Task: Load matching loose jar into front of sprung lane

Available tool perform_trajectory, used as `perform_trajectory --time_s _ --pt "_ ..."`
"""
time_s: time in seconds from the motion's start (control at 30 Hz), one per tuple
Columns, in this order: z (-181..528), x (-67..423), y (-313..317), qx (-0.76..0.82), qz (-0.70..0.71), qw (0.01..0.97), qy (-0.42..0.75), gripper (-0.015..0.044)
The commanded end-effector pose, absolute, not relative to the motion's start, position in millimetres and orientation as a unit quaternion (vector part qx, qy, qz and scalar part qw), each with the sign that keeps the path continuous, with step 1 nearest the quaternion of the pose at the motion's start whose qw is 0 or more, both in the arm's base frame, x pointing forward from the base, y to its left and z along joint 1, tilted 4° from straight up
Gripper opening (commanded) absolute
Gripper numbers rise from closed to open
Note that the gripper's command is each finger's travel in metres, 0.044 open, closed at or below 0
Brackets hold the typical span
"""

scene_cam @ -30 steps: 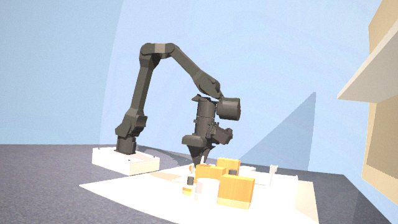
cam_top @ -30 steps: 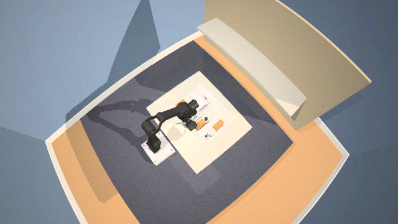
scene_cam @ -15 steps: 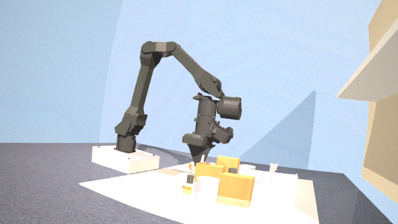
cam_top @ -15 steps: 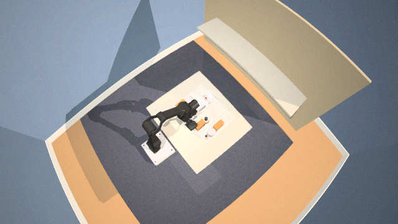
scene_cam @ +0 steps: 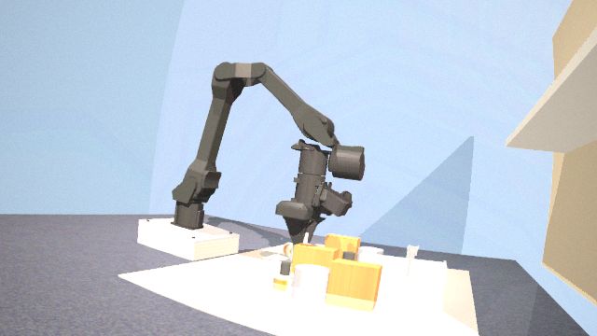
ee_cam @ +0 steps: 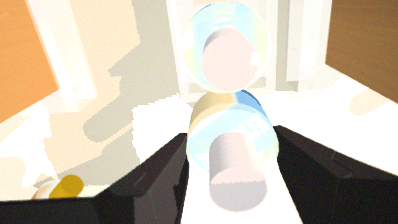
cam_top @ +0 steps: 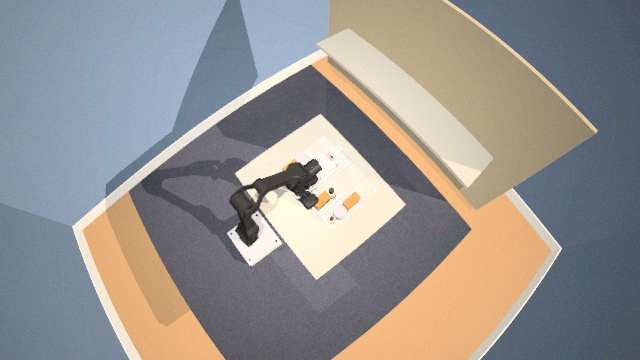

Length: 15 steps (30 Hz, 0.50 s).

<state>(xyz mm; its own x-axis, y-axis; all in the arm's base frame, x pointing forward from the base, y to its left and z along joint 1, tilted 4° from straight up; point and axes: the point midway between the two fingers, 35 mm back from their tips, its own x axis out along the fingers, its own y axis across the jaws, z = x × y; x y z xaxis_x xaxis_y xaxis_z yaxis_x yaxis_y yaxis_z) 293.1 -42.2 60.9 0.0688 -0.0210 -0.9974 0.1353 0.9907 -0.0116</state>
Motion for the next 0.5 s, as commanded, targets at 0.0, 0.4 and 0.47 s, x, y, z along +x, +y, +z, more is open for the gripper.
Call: perform_trajectory --time_s 0.0,0.4,0.47 --pt "63.8 300.3 -44.0 0.042 -0.058 0.737 0.672 0.0" --pt "64.3 304.4 -44.5 0.042 -0.058 0.737 0.672 0.0" --pt "64.5 305.1 -44.6 0.042 -0.058 0.737 0.672 0.0"
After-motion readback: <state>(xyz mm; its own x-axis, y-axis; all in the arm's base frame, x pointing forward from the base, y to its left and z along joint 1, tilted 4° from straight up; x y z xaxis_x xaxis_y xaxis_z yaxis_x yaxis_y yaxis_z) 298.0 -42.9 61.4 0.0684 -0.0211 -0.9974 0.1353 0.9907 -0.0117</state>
